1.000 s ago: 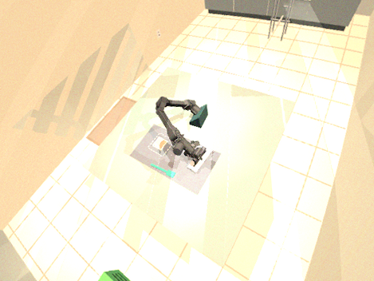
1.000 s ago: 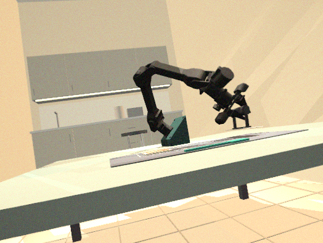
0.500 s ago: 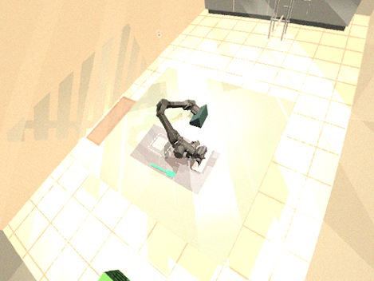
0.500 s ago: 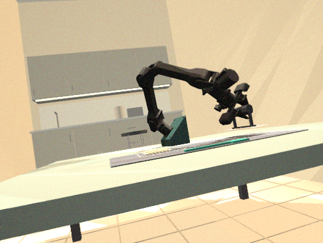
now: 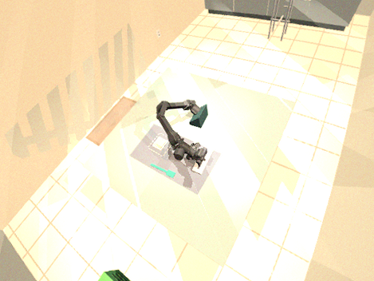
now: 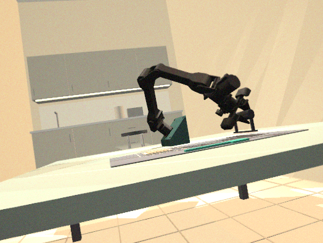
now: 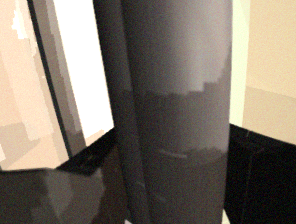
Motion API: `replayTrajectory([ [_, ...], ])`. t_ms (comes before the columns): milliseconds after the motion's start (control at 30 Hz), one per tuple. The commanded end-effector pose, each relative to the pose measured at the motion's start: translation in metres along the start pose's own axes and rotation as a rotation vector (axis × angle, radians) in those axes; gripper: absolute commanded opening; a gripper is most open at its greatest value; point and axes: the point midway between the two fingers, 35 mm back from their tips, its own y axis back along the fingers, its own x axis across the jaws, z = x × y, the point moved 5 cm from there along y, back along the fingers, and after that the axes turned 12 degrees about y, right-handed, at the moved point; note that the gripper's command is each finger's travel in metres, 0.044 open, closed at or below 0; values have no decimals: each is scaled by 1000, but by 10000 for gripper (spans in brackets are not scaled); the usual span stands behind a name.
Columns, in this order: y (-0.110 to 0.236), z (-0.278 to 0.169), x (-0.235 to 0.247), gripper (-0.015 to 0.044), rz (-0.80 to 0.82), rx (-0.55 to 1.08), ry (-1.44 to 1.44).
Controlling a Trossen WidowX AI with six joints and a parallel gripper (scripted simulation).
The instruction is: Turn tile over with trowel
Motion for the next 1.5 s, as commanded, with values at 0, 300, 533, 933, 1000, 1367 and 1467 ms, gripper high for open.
replayTrajectory([
  [0,-2,0,0,0,-9,6,11],
  [300,-9,1,8,26,-7,6,11],
  [533,-9,1,8,210,-7,6,11],
  [933,-9,1,8,300,-7,6,11],
  [1000,-4,1,8,300,-7,6,11],
  [1367,53,2,6,300,-4,4,7],
  [1467,85,15,-22,300,-5,6,6],
])
